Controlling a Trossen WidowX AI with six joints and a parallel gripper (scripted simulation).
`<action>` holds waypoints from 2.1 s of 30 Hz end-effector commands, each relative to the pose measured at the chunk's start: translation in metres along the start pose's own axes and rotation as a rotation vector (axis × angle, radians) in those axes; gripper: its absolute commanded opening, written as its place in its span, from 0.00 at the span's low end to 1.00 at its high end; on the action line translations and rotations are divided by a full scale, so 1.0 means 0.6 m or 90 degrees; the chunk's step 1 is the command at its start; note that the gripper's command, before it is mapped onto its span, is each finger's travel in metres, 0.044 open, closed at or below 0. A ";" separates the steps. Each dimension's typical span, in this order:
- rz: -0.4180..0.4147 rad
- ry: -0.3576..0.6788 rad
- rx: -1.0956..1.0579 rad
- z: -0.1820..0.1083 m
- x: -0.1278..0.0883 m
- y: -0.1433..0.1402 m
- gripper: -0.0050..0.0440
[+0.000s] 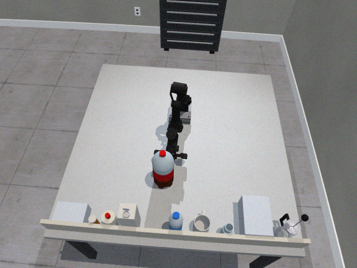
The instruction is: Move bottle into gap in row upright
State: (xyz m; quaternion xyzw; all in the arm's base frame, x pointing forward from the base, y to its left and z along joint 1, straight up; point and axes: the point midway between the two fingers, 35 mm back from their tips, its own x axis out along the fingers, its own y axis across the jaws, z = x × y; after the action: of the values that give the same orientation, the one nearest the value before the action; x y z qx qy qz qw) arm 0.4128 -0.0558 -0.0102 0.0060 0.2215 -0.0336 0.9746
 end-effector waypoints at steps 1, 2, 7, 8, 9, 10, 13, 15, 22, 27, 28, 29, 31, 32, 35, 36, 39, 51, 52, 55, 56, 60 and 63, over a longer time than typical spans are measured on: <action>-0.006 -0.020 -0.001 0.020 0.003 -0.006 0.00; -0.006 -0.020 -0.001 0.020 0.003 -0.006 0.00; -0.006 -0.020 -0.001 0.020 0.003 -0.006 0.00; -0.006 -0.020 -0.001 0.020 0.003 -0.006 0.00; -0.006 -0.020 -0.001 0.020 0.003 -0.006 0.00; -0.006 -0.020 -0.001 0.020 0.003 -0.006 0.00; -0.006 -0.020 -0.001 0.020 0.003 -0.006 0.00; -0.006 -0.020 -0.001 0.020 0.003 -0.006 0.00; -0.006 -0.020 -0.001 0.020 0.003 -0.006 0.00; -0.006 -0.020 -0.001 0.020 0.003 -0.006 0.00; -0.006 -0.020 -0.001 0.020 0.003 -0.006 0.00; -0.006 -0.020 -0.001 0.020 0.003 -0.006 0.00; -0.006 -0.020 -0.001 0.020 0.003 -0.006 0.00; -0.002 -0.017 -0.001 0.018 0.004 -0.002 0.00; -0.005 -0.015 -0.003 0.018 0.013 -0.010 0.00; -0.006 -0.016 -0.003 0.019 0.015 -0.012 0.00; -0.006 -0.016 -0.003 0.020 0.015 -0.014 0.00; -0.008 -0.021 -0.003 0.025 0.016 -0.026 0.00; -0.008 -0.021 -0.003 0.025 0.016 -0.027 0.00; -0.008 -0.021 -0.003 0.026 0.017 -0.029 0.00; -0.008 -0.021 -0.003 0.026 0.017 -0.029 0.00; -0.008 -0.021 -0.003 0.026 0.017 -0.031 0.00; -0.008 -0.021 -0.003 0.027 0.018 -0.032 0.00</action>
State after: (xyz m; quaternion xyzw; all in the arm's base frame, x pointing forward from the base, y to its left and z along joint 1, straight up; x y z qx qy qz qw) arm 0.4199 -0.0678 -0.0106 0.0061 0.2221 -0.0313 0.9745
